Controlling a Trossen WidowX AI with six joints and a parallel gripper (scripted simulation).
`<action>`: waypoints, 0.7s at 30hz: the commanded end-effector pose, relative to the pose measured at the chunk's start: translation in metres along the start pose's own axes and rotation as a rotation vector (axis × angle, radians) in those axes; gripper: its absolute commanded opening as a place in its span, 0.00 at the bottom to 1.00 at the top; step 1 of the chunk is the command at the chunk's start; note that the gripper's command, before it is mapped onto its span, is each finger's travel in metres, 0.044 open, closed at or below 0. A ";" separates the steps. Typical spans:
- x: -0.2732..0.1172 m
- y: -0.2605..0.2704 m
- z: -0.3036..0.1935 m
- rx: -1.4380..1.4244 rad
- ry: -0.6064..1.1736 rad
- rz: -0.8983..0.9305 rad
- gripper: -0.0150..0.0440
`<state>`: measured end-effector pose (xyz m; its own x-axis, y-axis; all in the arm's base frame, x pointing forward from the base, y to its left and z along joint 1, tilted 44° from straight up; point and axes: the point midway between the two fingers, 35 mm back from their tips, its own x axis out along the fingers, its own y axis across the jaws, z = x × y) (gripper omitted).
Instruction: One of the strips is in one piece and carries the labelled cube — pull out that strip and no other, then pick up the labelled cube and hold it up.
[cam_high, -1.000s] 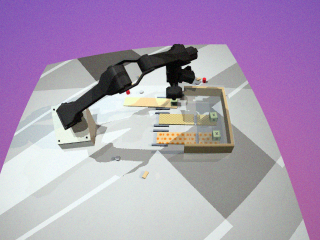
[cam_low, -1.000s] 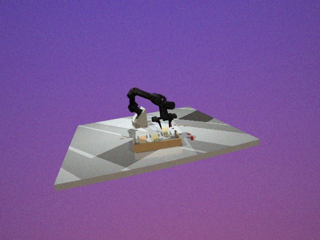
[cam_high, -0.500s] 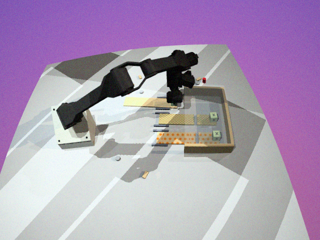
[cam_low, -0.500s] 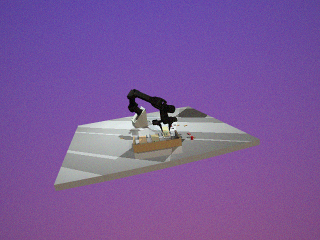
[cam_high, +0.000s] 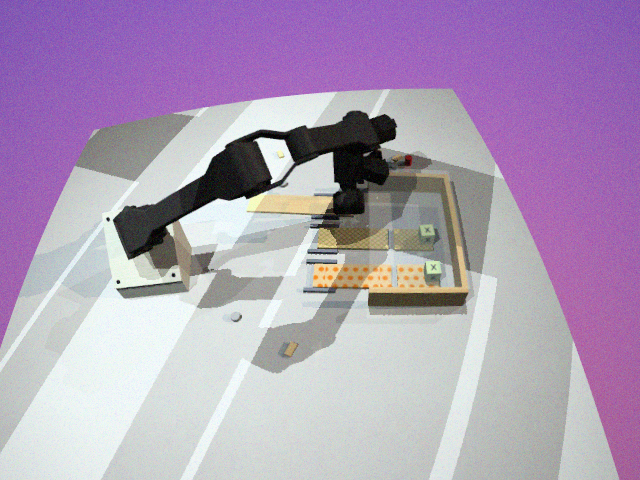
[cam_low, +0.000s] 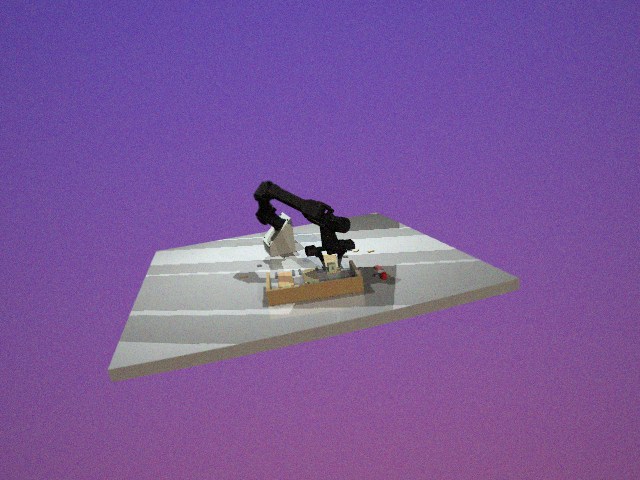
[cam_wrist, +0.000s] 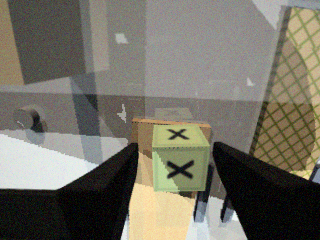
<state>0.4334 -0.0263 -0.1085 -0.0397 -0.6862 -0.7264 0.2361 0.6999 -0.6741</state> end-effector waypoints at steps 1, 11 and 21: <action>0.003 0.000 -0.001 -0.007 0.001 -0.004 0.68; 0.001 0.000 0.000 0.000 0.001 0.000 0.43; -0.016 -0.006 -0.019 -0.004 0.002 0.000 0.25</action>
<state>0.4213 -0.0214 -0.1019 -0.0434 -0.6885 -0.7239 0.2304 0.6982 -0.6778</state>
